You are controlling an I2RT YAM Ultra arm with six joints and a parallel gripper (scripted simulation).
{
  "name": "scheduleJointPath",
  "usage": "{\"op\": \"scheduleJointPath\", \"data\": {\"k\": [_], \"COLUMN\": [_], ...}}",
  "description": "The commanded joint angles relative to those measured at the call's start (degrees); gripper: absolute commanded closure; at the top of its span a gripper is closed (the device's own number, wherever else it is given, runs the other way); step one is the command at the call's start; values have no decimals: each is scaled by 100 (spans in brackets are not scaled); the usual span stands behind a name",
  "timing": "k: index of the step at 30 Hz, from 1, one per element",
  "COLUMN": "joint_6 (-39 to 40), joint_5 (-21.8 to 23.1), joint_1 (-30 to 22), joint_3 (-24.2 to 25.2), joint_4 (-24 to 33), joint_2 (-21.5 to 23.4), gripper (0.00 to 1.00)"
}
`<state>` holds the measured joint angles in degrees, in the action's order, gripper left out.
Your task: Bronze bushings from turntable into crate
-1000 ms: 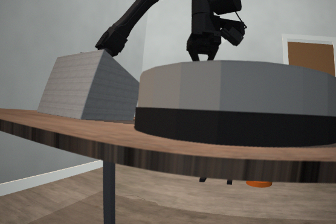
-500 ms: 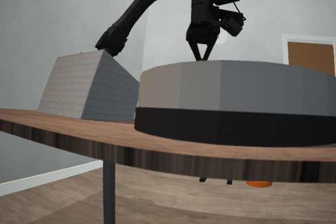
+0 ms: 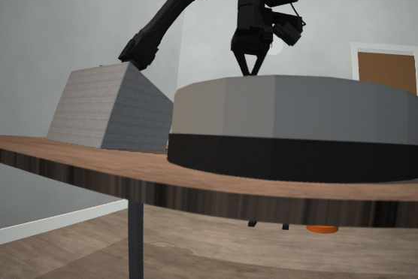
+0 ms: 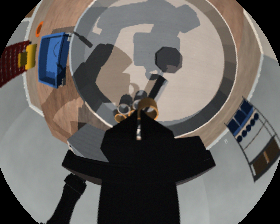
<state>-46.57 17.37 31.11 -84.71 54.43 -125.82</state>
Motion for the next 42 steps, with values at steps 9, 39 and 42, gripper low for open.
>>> {"op": "scheduleJointPath", "data": {"k": [9, 39, 42], "joint_6": [-44, 1233, 1667], "joint_5": [-17, 126, 158], "joint_1": [91, -1200, -1626], "joint_3": [-148, 663, 737], "joint_4": [84, -207, -214], "joint_2": [173, 936, 1131], "gripper": [100, 100, 100]}}
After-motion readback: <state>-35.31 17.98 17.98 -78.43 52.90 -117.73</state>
